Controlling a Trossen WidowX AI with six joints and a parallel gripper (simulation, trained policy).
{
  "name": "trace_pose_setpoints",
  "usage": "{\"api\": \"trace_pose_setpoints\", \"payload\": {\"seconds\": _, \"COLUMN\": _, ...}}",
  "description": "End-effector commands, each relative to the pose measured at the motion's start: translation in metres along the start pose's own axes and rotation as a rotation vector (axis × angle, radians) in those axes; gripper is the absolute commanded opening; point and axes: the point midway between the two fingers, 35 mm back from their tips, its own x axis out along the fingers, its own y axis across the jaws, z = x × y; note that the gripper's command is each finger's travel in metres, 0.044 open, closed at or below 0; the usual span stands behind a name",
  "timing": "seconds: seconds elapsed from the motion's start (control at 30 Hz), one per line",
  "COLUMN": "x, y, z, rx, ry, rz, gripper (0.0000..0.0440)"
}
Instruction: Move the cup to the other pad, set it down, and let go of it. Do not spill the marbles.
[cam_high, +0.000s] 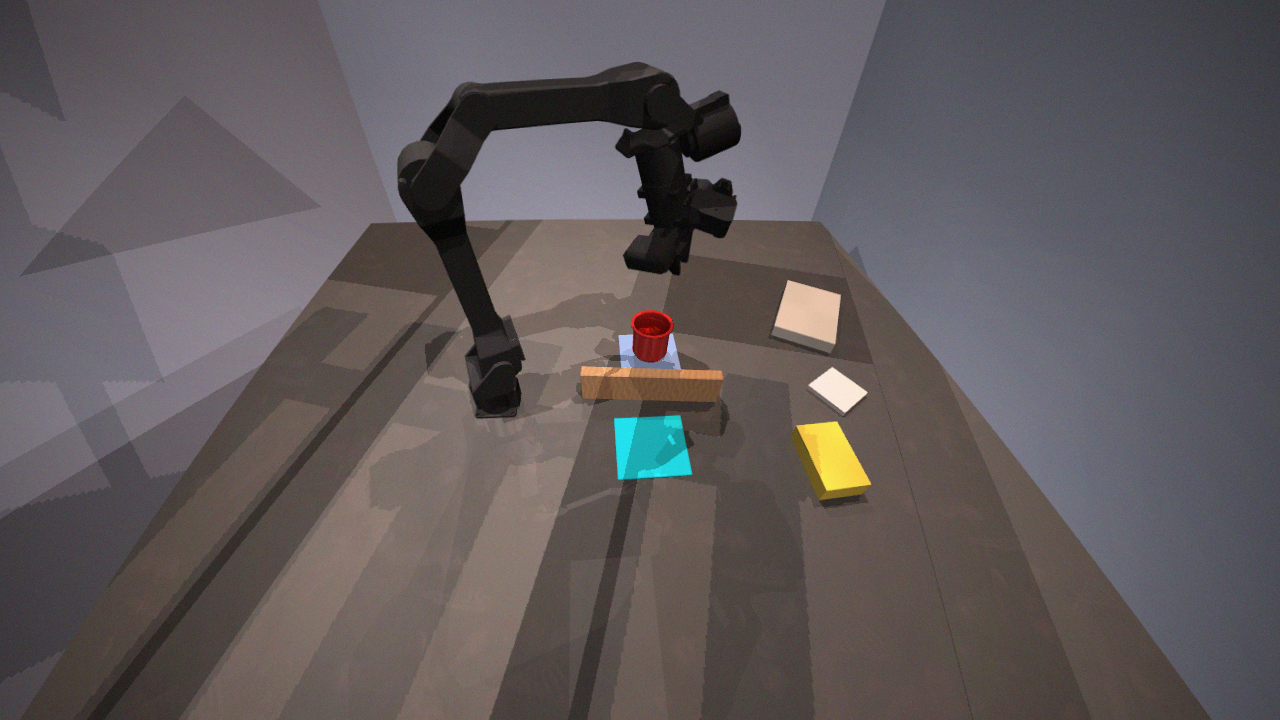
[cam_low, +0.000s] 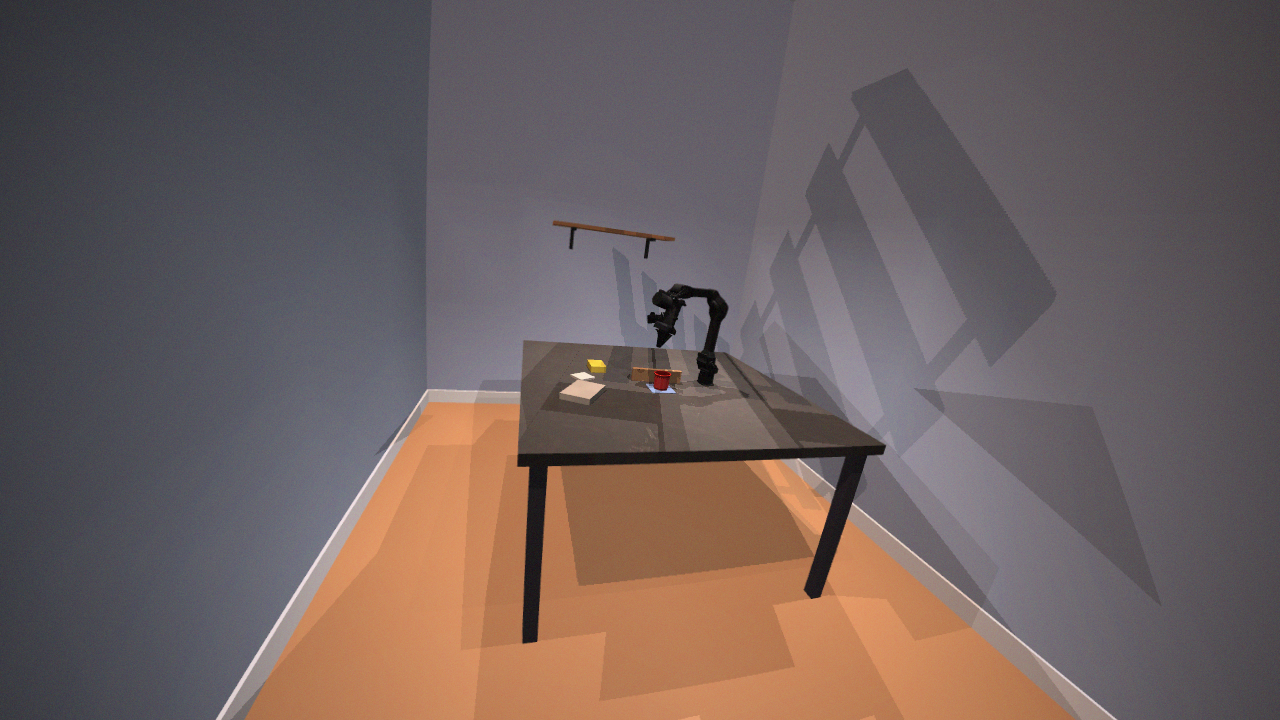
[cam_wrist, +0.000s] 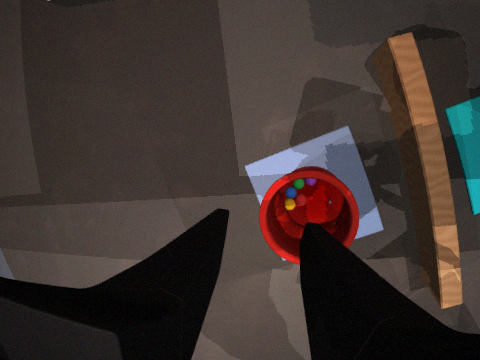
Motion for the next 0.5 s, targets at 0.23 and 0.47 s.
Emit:
{"api": "trace_pose_setpoints", "payload": {"seconds": 0.23, "x": 0.021, "y": -0.021, "z": -0.013, "rx": 0.032, "ry": 0.107, "rz": -0.173, "gripper": 0.0149}}
{"api": "trace_pose_setpoints", "payload": {"seconds": 0.47, "x": 0.033, "y": -0.032, "z": -0.020, "rx": 0.051, "ry": 0.155, "rz": -0.263, "gripper": 0.0158}}
